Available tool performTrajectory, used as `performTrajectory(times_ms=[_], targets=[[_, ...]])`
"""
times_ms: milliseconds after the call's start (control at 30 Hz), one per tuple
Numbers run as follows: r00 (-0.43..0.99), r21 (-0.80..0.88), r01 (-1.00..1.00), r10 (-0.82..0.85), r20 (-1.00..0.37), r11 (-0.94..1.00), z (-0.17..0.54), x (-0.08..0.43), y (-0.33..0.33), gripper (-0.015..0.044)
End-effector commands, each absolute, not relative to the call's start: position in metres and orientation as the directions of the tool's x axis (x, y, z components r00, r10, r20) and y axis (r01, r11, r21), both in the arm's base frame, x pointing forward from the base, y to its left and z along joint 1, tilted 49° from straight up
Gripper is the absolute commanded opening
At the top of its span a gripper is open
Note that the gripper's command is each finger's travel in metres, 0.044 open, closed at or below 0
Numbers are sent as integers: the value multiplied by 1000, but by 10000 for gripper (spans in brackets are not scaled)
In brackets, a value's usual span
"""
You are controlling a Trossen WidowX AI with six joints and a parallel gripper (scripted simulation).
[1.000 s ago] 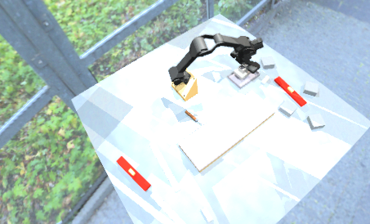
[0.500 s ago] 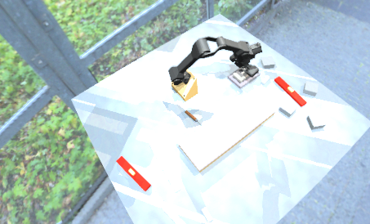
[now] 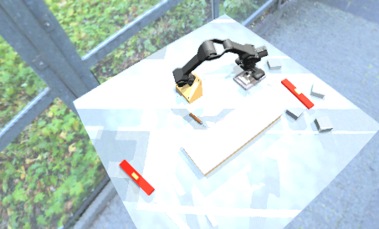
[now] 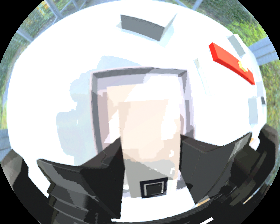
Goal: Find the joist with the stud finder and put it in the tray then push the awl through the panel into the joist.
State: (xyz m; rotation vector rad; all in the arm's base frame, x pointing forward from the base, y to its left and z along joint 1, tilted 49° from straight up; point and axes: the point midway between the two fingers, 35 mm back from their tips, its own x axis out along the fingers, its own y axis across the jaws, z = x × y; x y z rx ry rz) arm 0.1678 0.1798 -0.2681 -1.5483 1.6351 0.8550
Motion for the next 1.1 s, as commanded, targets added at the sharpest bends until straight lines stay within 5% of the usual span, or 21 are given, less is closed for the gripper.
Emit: performTrajectory(times_ms=[0,367,600,1067], targets=[[-23,-10,-998,-523,-852,61,-268,168,180,157],[-24,-9,-998,-521,-853,61,-245,171,210,440],[-25,-7,-998,-521,-853,60,-203,170,252,440],[4,-376,-779,-596,-803,502,-61,243,108,440]])
